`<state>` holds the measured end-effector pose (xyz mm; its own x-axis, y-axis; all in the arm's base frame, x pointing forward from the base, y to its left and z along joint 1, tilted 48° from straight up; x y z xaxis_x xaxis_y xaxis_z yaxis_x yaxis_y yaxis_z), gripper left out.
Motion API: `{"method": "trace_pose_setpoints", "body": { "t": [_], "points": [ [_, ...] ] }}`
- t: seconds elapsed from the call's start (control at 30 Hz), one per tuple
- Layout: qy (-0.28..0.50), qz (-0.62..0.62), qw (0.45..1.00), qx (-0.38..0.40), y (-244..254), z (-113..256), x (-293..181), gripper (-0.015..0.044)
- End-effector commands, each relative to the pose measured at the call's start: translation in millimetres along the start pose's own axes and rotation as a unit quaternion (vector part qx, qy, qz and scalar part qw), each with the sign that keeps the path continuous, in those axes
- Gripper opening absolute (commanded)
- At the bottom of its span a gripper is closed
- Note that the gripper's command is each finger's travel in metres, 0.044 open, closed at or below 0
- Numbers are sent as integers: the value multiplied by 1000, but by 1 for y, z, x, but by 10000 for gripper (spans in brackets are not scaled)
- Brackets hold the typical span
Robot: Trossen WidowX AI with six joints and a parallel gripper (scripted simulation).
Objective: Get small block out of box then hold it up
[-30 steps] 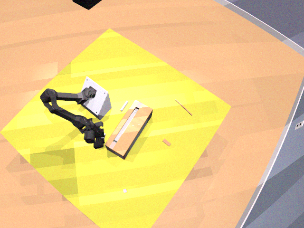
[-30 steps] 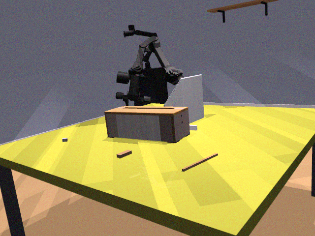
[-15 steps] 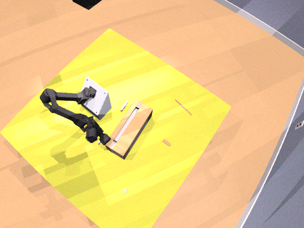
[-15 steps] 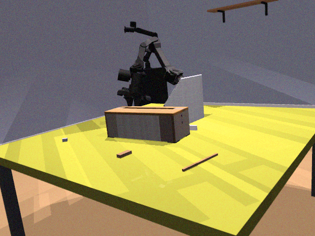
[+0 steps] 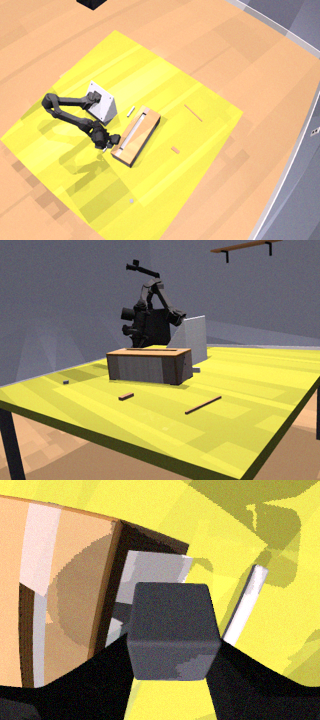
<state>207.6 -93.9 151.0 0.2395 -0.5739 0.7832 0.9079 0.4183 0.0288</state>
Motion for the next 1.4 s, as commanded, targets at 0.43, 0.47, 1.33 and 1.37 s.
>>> {"method": "trace_pose_setpoints", "body": {
  "t": [0.43, 0.47, 1.33, 1.37],
  "points": [
    [-6, 341, 940, -16, 5, 11, -15, 0],
    [-7, 359, 933, -17, 5, 12, -16, 0],
    [-12, 774, 631, -44, 11, 31, -33, 0],
    [-12, 787, 615, -46, 11, 31, -34, 0]
  ]
}}
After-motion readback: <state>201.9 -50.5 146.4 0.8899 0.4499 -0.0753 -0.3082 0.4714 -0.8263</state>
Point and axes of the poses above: the point midway between the two fingers, 35 mm back from their tips, its own z axis back along the fingers, its own y axis across the jaws, x = y × z, the point moved 10 cm from there along z, back along the fingers, and after that the axes turned 7 degrees about -z, right-handed, at the moved point
